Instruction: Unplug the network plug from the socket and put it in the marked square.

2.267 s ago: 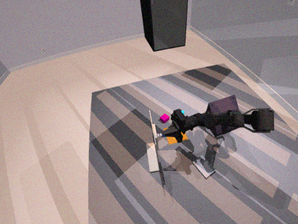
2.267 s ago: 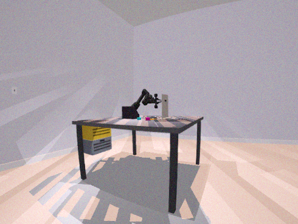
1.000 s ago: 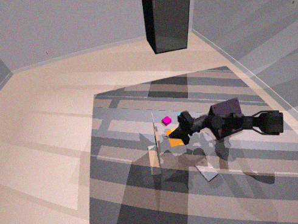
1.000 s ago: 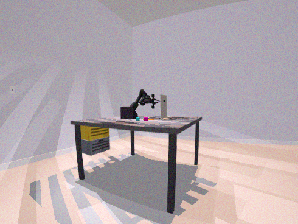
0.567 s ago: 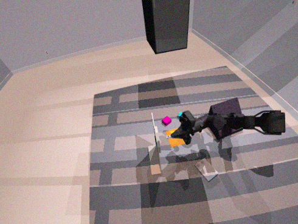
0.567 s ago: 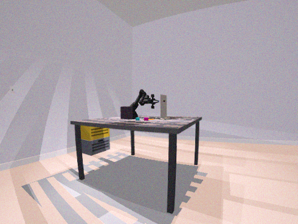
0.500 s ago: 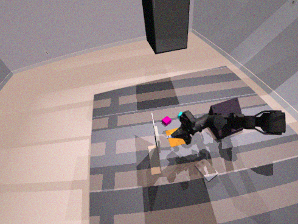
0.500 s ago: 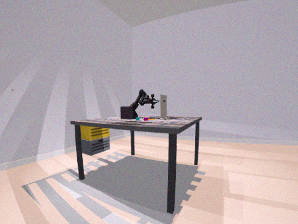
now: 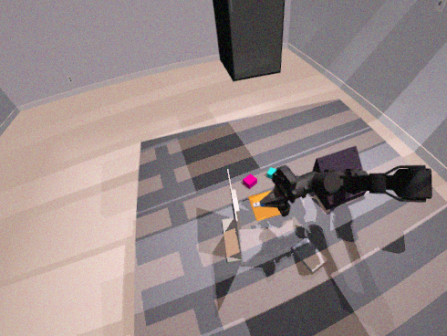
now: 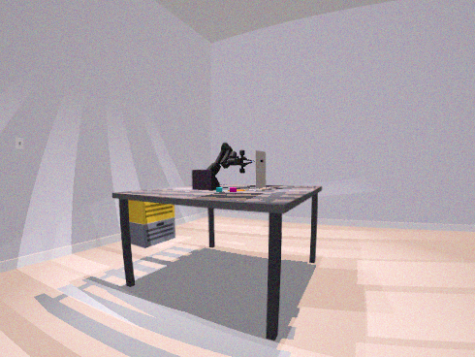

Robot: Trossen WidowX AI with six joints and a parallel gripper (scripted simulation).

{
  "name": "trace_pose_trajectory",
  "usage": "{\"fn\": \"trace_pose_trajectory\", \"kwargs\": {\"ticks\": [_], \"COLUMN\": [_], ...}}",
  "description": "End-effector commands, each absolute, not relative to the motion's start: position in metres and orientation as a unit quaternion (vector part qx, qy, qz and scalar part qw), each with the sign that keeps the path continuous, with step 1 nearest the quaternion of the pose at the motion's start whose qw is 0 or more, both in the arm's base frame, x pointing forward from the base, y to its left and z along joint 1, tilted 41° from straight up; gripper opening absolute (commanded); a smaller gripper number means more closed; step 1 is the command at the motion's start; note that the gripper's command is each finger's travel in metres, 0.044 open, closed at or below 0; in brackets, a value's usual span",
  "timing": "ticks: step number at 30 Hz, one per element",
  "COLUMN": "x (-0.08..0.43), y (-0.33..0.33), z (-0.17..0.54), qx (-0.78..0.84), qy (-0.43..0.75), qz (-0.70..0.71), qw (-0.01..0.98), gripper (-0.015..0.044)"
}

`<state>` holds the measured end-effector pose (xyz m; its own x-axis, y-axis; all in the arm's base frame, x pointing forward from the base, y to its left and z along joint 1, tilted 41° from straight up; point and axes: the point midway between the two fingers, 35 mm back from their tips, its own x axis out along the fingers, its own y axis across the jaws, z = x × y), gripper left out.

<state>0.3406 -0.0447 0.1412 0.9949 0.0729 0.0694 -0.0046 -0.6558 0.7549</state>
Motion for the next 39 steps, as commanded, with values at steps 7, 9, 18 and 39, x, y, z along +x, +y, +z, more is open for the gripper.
{"fn": "trace_pose_trajectory", "kwargs": {"ticks": [7, 9, 18, 39], "x": [0.332, 0.336, 0.332, 0.314], "y": [-0.043, -0.045, -0.058, -0.082], "z": [0.141, 0.143, 0.156, 0.187], "qx": [0.909, 0.909, 0.909, 0.909], "qy": [0.021, 0.019, 0.019, 0.02], "qz": [0.046, 0.047, 0.048, 0.049], "qw": [0.413, 0.414, 0.414, 0.414], "gripper": [0.0, 0.0, 0.0, 0.0]}}
